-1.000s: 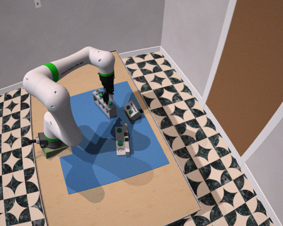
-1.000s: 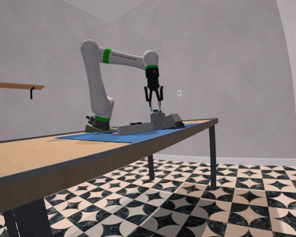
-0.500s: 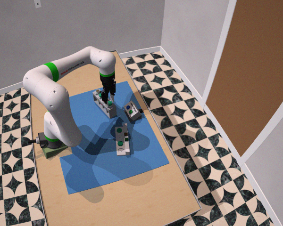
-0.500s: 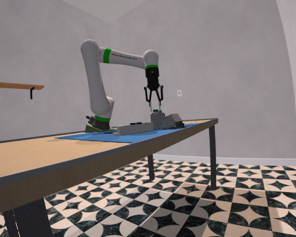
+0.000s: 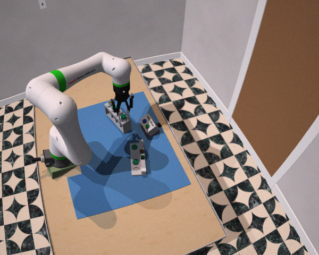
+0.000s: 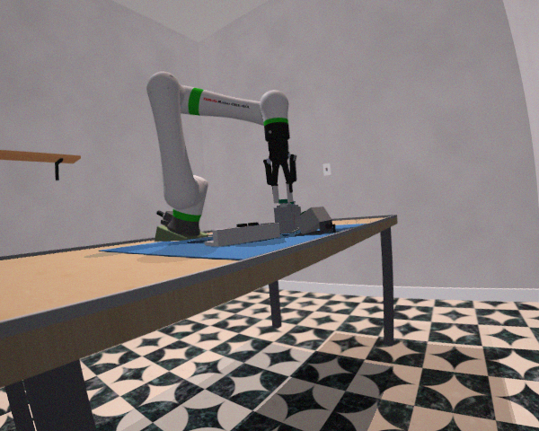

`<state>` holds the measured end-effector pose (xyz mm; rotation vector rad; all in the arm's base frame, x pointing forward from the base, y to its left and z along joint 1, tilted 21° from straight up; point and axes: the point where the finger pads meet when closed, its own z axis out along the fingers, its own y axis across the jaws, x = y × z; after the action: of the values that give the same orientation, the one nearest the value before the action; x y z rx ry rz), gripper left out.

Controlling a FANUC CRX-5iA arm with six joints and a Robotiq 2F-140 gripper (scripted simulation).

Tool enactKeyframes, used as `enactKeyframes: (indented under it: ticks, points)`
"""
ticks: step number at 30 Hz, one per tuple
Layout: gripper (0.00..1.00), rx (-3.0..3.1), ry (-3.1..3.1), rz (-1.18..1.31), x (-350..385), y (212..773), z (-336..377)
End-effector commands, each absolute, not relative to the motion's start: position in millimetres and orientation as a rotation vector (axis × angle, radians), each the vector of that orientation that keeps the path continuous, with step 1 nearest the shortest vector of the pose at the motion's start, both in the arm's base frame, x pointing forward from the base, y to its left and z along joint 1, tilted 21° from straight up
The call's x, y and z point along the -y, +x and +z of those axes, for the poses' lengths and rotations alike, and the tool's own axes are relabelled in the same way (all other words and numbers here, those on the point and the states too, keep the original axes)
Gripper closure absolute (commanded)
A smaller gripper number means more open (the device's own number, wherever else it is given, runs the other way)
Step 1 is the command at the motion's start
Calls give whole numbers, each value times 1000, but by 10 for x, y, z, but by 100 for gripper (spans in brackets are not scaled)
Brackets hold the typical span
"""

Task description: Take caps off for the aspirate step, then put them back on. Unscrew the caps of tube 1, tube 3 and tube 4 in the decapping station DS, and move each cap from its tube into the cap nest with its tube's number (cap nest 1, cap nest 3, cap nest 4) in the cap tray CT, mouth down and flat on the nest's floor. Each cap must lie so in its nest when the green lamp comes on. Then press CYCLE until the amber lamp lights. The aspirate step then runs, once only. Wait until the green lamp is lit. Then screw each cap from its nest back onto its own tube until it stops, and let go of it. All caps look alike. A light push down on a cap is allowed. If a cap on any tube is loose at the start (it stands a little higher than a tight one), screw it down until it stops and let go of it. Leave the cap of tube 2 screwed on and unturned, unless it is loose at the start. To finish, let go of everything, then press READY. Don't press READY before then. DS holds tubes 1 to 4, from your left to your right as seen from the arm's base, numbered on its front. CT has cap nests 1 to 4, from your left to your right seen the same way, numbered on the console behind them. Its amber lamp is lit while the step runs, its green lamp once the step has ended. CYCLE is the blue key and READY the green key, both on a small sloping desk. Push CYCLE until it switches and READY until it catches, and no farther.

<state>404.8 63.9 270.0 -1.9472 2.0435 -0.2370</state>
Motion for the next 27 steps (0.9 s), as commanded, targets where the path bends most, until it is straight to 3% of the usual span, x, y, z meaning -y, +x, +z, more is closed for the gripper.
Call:
enactKeyframes:
  ticks: [1,9,10,27]
  points:
    - [65,-2235,-1709,-233,-643,4047,2701]
    - [65,-2235,-1709,-233,-644,4046,2700]
    - [100,-2235,-1709,-233,-644,4046,2700]
    - [100,-2108,-1879,-267,-644,4046,2701]
